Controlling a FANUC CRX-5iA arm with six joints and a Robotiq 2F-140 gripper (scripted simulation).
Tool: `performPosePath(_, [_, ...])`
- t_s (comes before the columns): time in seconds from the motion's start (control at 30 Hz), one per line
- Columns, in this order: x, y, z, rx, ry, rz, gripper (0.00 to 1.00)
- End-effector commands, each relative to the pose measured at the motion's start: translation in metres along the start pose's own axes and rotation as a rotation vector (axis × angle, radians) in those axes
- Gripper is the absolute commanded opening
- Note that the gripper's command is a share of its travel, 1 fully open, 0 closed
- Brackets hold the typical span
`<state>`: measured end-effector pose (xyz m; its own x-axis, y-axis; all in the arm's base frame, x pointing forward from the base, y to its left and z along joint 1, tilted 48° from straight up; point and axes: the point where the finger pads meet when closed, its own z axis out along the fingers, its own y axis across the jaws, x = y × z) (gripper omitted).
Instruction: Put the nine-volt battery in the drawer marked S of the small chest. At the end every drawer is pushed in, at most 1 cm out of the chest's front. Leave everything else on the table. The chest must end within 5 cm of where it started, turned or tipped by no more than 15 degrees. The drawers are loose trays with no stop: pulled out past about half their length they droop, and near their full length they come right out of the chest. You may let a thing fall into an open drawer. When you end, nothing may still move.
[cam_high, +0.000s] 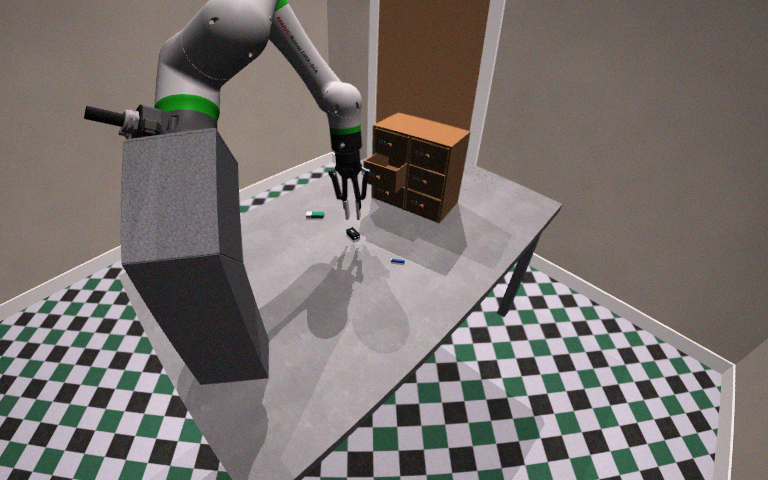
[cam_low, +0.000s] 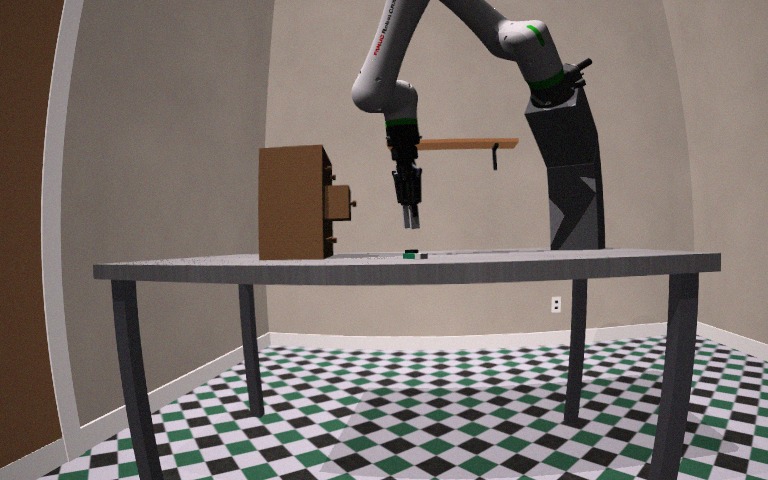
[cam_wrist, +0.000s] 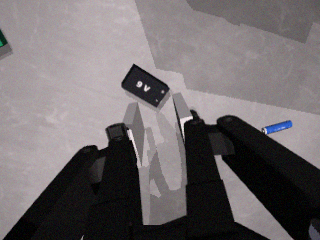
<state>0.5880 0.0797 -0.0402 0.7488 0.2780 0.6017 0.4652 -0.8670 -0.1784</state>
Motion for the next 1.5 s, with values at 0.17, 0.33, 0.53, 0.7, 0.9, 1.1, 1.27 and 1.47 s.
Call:
performPosePath(0.17, [0.000, 0.000, 0.000, 0.017, 0.078, -0.479, 0.26])
performPosePath(0.33, [0.000, 0.000, 0.000, 0.032, 0.125, -0.685, 0.26])
performPosePath(0.53, [0.000, 0.000, 0.000, 0.045, 0.162, -0.757, 0.26])
performPosePath(0.7, [0.000, 0.000, 0.000, 0.045, 0.162, -0.757, 0.26])
performPosePath(0.9, [0.000, 0.000, 0.002, 0.045, 0.162, -0.757, 0.26])
performPosePath(1.1, [0.001, -0.001, 0.009, 0.045, 0.162, -0.758, 0.26])
performPosePath(1.27, [0.002, -0.001, 0.018, 0.045, 0.162, -0.758, 0.26])
performPosePath(1.47, [0.003, -0.003, 0.034, 0.045, 0.162, -0.758, 0.26])
